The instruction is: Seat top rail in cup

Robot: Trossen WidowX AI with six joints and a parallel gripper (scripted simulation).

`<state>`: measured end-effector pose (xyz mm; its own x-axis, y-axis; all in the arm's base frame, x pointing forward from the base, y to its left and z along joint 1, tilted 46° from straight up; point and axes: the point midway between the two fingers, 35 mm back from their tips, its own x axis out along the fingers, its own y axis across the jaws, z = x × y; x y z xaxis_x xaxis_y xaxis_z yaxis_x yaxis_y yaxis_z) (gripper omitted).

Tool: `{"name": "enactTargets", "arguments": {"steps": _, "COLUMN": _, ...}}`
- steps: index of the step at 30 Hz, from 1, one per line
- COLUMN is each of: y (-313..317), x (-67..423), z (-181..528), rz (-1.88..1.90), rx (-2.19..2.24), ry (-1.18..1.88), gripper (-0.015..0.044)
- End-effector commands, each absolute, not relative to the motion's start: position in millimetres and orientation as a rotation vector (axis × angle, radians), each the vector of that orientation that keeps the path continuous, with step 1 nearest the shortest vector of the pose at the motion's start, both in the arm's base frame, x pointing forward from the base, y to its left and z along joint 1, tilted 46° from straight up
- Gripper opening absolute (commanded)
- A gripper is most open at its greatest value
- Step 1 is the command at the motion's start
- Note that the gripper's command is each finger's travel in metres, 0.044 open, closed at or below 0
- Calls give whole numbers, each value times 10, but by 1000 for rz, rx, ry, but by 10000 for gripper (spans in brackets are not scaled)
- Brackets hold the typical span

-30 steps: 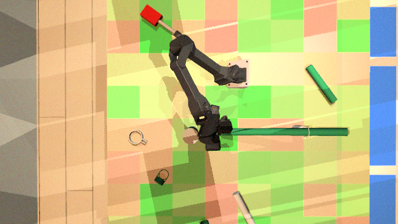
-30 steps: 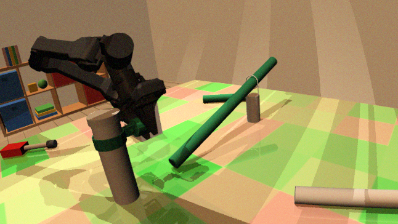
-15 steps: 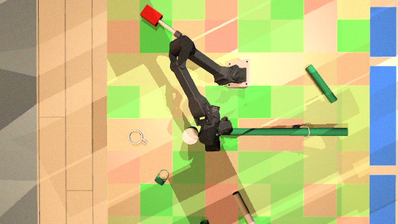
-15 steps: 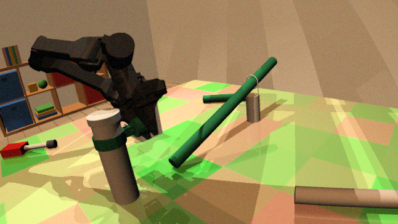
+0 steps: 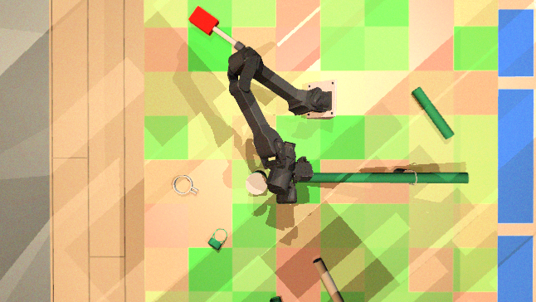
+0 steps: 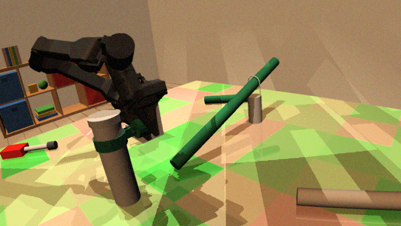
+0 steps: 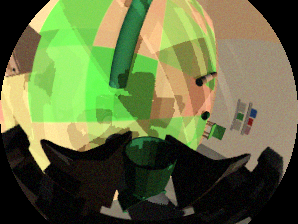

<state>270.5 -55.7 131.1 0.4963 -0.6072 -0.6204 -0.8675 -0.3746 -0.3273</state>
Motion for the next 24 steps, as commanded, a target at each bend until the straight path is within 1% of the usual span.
{"name": "enactTargets", "arguments": {"steps": 1, "y": -557, "x": 2706, "z": 1312, "rz": 534, "rx": -2112, "ry": 1206, "gripper": 26}}
{"name": "enactTargets", "arguments": {"steps": 11, "y": -541, "x": 2707, "z": 1310, "rz": 535, "rx": -2111, "ry": 1206, "gripper": 289}}
{"name": "enactTargets", "arguments": {"steps": 17, "y": -388, "x": 2714, "z": 1298, "rz": 541, "rx": -2103, "ry": 1208, "gripper": 440}}
{"name": "enactTargets", "arguments": {"steps": 24, "y": -163, "x": 2710, "z": 1293, "rz": 540, "rx": -2101, "ry": 1210, "gripper": 440}}
